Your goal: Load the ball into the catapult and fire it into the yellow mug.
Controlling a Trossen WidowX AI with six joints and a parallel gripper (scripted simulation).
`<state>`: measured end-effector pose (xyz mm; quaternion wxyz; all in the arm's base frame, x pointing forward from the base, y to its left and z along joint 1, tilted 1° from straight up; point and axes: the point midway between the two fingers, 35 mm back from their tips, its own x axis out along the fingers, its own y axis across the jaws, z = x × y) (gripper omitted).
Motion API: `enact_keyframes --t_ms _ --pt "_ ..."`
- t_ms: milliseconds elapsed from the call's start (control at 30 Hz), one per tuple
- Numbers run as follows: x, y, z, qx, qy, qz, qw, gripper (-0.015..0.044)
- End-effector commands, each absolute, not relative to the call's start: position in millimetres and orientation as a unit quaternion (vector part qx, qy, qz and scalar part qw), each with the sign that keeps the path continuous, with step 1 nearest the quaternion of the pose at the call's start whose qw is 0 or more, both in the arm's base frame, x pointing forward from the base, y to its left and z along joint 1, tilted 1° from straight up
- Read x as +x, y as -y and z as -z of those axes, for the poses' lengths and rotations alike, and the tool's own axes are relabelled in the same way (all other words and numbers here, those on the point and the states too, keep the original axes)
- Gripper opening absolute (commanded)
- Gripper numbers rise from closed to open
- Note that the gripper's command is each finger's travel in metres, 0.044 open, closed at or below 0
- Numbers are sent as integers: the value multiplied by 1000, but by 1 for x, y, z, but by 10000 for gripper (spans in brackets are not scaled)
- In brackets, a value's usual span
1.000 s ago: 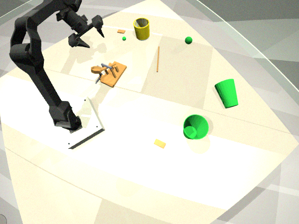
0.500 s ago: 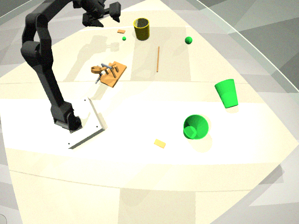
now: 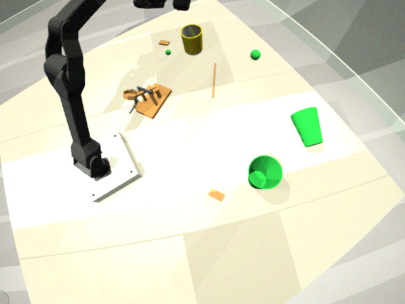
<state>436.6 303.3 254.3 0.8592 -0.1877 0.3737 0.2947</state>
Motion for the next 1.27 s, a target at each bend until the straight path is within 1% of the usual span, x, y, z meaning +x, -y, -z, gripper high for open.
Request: enact_keyframes --t_ms 0,1233 --pt "448 -303 -262 -164 -363 -295 869 440" --pt "444 -297 -259 -167 -366 -292 868 440"
